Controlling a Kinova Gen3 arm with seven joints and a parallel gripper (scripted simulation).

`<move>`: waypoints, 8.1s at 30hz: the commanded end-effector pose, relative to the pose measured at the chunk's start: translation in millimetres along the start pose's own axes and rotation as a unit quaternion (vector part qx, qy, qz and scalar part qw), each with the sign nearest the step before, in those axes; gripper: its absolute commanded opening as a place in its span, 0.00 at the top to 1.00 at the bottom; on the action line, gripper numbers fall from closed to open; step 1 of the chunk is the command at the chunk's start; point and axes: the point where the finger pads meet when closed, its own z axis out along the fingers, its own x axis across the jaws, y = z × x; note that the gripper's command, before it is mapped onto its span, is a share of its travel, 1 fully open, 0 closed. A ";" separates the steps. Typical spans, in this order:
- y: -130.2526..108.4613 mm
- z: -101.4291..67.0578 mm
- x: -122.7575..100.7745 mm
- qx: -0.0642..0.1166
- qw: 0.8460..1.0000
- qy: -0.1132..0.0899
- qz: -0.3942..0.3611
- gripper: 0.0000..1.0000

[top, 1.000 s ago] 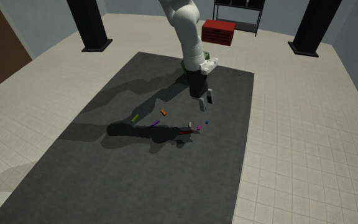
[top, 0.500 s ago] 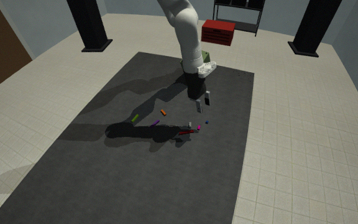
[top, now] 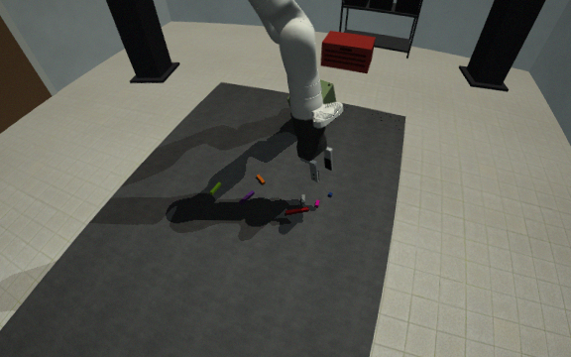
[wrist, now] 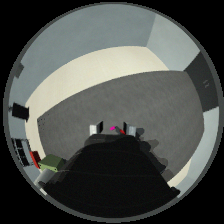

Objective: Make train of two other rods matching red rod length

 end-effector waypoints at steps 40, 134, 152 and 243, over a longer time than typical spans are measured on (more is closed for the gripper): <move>32.1 27.2 -1.5 -0.031 0.998 0.001 0.063 0.00; 91.0 60.9 -2.0 -0.082 0.983 0.012 0.166 0.00; 99.1 64.5 -2.5 -0.089 0.980 0.013 0.179 0.00; 106.2 67.4 -3.0 -0.094 0.977 0.015 0.191 0.00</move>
